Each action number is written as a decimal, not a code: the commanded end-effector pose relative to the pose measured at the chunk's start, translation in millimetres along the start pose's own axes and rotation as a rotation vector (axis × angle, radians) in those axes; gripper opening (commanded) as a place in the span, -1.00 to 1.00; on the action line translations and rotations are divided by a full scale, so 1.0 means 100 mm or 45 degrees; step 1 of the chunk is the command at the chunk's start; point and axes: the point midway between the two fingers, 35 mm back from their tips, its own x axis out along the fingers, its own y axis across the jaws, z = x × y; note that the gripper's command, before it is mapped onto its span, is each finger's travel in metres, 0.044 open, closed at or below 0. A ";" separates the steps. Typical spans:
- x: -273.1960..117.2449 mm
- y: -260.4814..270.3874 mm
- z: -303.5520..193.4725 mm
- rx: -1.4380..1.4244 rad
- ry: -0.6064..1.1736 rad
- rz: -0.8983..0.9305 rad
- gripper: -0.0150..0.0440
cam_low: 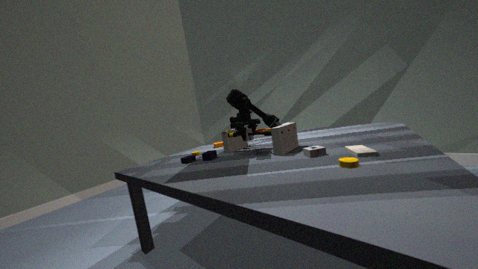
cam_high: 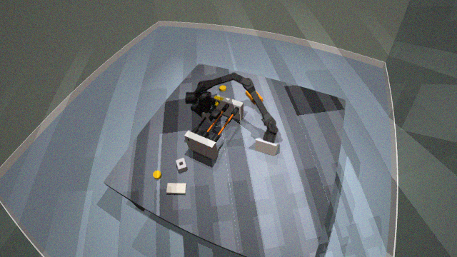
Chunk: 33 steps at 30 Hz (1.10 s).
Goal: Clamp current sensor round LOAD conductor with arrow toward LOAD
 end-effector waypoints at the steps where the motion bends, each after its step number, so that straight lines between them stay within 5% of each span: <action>1: 0.00 0.00 0.00 0.001 0.001 0.000 0.44; 13: 0.00 0.00 0.00 0.001 0.001 0.000 0.17; 21: -0.04 0.02 -0.02 -0.007 0.006 0.182 -0.49; 33: -0.05 0.01 -0.01 -0.005 0.005 0.255 -0.49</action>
